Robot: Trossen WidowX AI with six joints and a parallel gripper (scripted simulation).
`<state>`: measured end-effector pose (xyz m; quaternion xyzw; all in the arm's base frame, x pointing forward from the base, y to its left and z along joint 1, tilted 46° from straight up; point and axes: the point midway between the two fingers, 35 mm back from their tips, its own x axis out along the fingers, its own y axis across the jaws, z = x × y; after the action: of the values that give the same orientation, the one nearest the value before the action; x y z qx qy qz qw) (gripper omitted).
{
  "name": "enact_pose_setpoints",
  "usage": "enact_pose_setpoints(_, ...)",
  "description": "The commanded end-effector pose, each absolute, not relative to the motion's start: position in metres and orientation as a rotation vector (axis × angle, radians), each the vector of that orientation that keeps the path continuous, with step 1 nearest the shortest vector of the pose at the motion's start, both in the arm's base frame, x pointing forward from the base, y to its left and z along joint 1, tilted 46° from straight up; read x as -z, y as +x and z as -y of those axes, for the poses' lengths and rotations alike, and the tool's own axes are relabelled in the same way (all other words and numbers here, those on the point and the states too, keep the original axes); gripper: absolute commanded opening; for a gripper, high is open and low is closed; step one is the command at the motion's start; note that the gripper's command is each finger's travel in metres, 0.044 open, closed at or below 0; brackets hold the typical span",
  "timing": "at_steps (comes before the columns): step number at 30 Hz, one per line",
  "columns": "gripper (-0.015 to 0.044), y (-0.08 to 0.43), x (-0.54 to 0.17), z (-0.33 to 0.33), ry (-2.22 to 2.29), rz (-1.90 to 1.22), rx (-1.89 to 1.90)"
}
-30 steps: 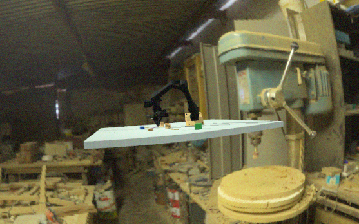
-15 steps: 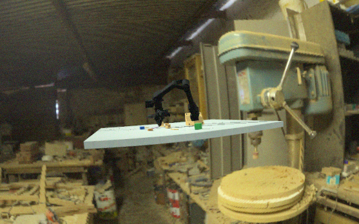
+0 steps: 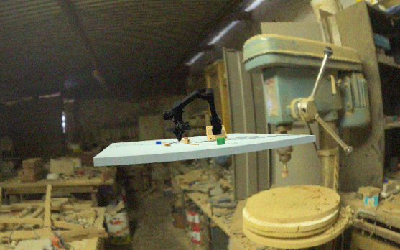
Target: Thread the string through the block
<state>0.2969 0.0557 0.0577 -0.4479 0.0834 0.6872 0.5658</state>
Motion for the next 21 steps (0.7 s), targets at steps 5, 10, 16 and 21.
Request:
enact_pose_setpoints(5, 0.0, 0.292, -0.063, -0.06, -1.053, -0.196, -1.611)
enact_pose_setpoints(10, 0.0, 0.289, -0.068, -0.064, -1.053, -0.196, -1.611)
enact_pose_setpoints(16, 0.0, 0.285, -0.072, -0.068, -1.053, -0.196, -1.611)
enact_pose_setpoints(21, 0.0, 0.281, -0.076, -0.072, -1.053, -0.196, -1.611)
